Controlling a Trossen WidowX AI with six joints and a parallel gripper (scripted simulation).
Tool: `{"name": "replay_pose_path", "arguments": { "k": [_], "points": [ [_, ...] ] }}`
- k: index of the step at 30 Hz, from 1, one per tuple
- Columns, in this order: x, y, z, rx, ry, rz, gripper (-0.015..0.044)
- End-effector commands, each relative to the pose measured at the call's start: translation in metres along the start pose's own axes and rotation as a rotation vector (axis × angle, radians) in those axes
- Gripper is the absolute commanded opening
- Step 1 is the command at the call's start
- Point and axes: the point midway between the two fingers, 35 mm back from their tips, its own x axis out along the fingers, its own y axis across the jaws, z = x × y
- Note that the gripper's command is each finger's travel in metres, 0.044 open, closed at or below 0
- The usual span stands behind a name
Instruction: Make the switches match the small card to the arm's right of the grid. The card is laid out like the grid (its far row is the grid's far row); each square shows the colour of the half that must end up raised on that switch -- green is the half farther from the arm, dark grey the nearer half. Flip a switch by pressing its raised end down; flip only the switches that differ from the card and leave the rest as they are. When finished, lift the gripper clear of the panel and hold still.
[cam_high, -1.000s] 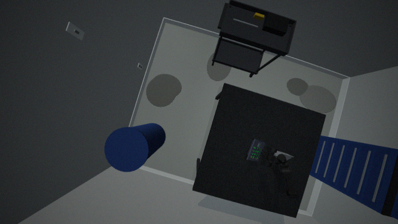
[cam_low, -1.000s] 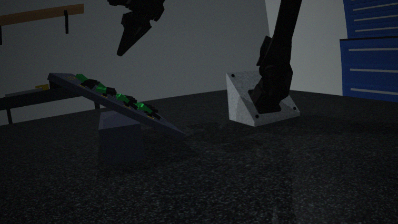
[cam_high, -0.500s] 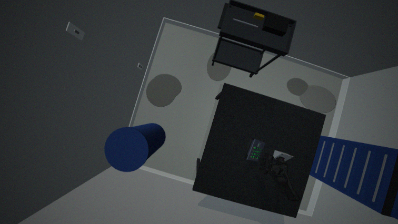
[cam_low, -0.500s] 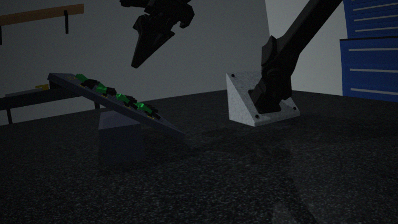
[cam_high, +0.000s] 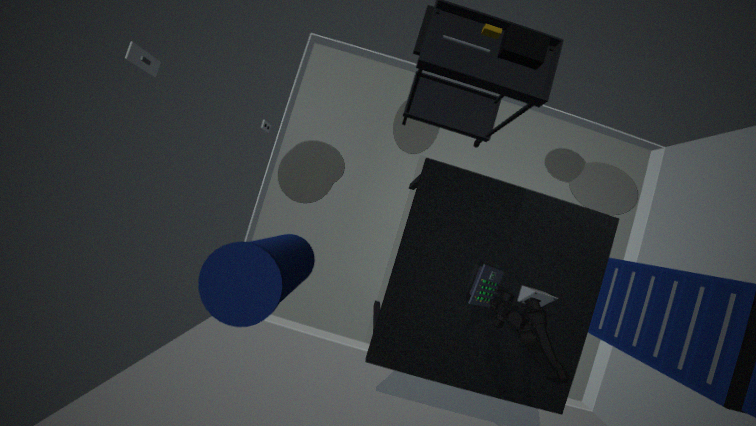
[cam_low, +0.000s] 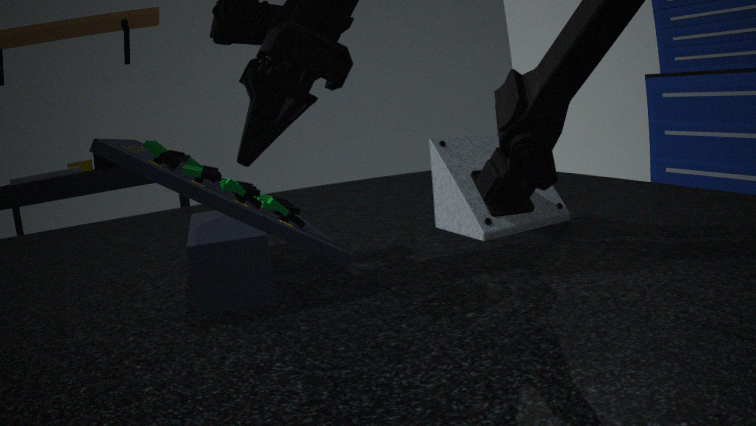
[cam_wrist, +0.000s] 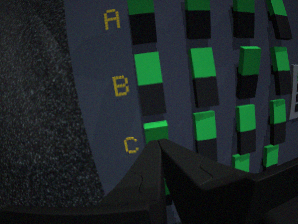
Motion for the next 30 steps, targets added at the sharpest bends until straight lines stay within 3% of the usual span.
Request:
{"name": "replay_pose_path", "arguments": {
  "k": [1,30],
  "points": [
    [0.0059,-0.0011,-0.0014,0.008,0.005,-0.004,0.0],
    [0.014,-0.001,-0.0012,0.008,0.004,-0.004,0.0]
  ]
}}
